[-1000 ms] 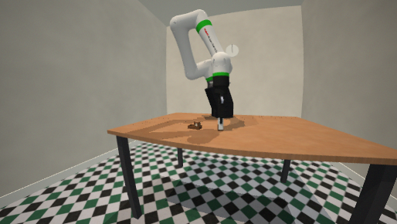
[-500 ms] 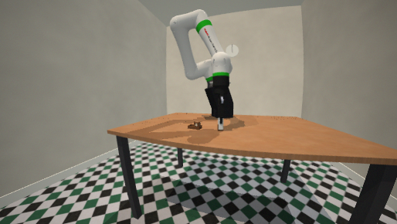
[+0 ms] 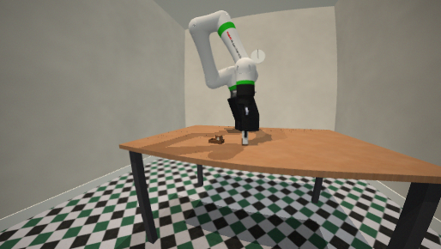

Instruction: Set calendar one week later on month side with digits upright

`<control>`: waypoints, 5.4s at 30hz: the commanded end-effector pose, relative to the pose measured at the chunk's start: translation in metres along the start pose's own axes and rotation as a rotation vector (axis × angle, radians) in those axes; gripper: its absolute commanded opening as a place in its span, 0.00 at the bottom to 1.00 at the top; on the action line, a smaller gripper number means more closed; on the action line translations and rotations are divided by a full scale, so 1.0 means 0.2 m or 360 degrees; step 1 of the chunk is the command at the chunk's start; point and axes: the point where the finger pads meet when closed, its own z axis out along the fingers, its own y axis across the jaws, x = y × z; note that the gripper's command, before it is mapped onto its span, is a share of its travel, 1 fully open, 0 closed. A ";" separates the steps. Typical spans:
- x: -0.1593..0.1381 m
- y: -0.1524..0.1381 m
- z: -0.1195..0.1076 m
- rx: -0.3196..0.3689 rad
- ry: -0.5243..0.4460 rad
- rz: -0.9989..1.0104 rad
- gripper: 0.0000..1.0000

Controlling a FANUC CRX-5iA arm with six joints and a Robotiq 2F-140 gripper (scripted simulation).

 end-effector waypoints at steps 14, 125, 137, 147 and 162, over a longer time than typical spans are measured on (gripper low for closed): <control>0.00 0.00 0.00 0.0000 0.0000 0.0000 0.29; 0.00 0.00 -0.44 0.0000 0.0000 0.2054 1.00; 0.00 0.00 -0.43 0.0001 0.0000 0.2748 1.00; 0.00 0.00 -0.43 0.0001 0.0000 0.3232 1.00; 0.00 0.00 -0.42 0.0001 0.0000 0.3977 1.00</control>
